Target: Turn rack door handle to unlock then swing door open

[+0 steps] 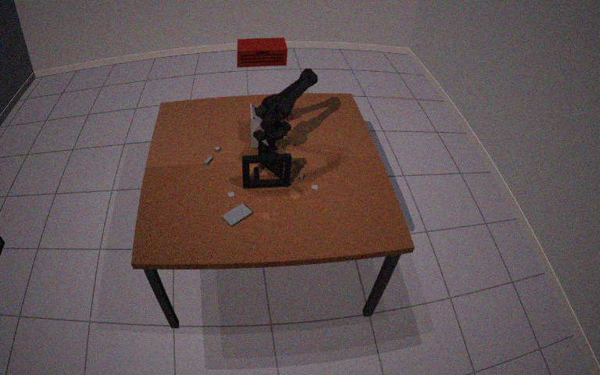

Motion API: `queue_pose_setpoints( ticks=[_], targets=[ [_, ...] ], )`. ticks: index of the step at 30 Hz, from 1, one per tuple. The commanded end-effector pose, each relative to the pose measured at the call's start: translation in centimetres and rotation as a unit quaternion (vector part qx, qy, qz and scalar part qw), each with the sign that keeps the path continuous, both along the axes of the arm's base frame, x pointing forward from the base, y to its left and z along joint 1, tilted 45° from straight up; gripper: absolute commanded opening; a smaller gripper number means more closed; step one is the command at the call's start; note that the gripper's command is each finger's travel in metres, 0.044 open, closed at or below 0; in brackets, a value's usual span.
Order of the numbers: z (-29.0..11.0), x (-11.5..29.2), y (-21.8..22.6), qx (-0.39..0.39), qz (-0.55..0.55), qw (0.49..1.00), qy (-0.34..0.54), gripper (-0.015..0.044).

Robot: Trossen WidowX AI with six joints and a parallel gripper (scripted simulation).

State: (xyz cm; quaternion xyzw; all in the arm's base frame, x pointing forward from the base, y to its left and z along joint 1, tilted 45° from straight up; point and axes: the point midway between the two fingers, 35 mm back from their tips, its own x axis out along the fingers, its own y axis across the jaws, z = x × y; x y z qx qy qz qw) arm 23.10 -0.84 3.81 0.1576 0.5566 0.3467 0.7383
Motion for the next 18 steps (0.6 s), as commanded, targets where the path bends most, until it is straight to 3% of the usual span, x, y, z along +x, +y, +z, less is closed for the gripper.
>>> queue_pose_setpoints(
  ticks=[1, 18],
  targets=[
    [0.5, 0.0, 0.5, 0.007, -0.025, 0.999, 0.019, 0.0026],
    [2.9, -0.1, 3.0, 0.023, -0.105, 0.989, 0.097, 0.0026]
  ],
)
